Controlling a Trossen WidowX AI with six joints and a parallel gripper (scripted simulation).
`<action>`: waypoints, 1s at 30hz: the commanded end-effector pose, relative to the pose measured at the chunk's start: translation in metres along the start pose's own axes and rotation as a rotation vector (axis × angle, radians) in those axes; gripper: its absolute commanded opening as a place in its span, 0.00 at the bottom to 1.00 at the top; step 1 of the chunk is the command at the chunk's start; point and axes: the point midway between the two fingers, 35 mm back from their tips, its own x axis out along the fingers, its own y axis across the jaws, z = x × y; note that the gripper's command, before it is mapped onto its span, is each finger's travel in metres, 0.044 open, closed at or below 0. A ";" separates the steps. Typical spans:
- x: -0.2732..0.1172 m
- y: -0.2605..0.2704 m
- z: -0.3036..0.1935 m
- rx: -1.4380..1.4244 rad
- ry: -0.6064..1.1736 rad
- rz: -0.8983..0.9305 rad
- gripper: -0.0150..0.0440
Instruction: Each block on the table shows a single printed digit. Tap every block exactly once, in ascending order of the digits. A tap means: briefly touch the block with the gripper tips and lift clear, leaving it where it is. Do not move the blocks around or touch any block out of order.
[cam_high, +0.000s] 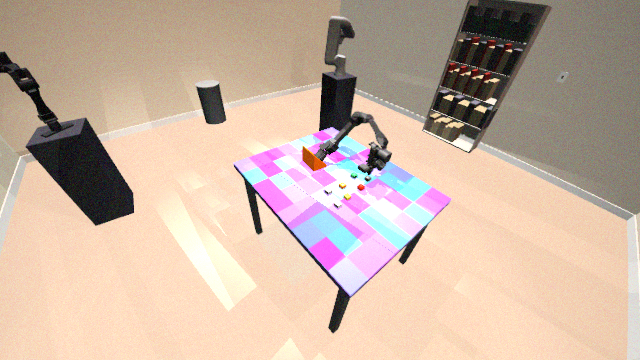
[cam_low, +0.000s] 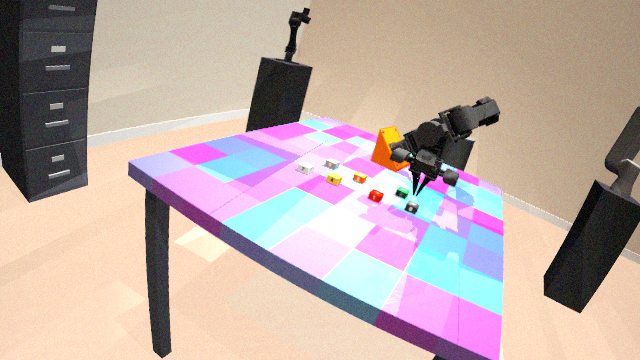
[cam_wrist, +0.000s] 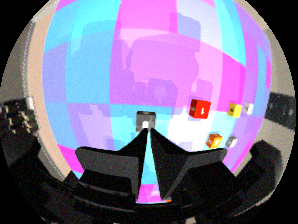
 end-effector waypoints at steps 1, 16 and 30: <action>-0.020 0.000 0.002 -0.004 0.003 -0.002 0.29; -0.083 -0.094 -0.009 0.007 0.002 -0.027 0.29; -0.073 -0.184 -0.048 -0.004 0.008 -0.012 0.29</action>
